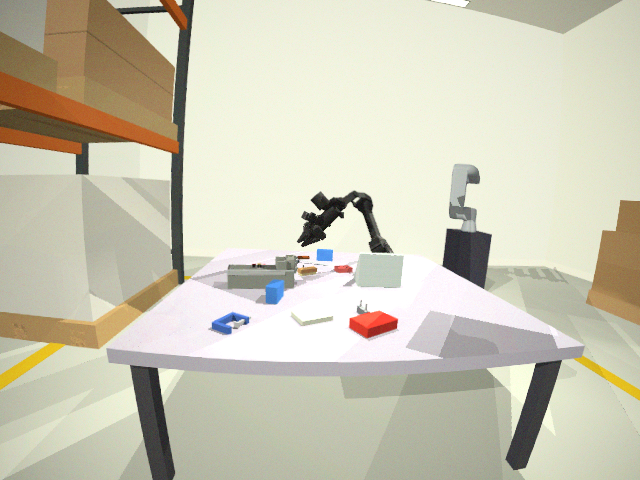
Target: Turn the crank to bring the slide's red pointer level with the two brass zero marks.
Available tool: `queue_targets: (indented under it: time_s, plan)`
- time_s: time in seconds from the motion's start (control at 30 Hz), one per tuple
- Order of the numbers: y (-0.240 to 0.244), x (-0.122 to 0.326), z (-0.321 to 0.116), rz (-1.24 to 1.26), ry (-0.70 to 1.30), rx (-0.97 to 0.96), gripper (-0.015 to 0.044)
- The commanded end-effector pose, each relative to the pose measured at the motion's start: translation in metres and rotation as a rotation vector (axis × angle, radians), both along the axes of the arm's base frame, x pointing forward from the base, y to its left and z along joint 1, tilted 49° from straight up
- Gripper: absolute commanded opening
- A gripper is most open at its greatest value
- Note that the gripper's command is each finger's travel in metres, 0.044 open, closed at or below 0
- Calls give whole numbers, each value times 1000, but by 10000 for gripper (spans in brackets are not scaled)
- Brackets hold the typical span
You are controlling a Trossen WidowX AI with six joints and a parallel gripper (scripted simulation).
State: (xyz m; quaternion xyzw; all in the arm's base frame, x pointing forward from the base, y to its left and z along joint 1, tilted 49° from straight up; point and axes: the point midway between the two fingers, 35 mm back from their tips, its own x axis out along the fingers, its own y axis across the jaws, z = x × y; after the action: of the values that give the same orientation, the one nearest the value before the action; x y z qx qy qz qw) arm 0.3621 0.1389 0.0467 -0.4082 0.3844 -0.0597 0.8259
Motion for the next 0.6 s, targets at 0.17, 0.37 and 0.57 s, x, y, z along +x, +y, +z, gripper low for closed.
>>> queue_targets:
  time_s: [0.17,0.37,0.57]
  plan:
    - [19,10,15,-11,-7,6,440]
    - [28,35,14,-36,-8,16,440]
    - [36,59,12,-60,-9,26,440]
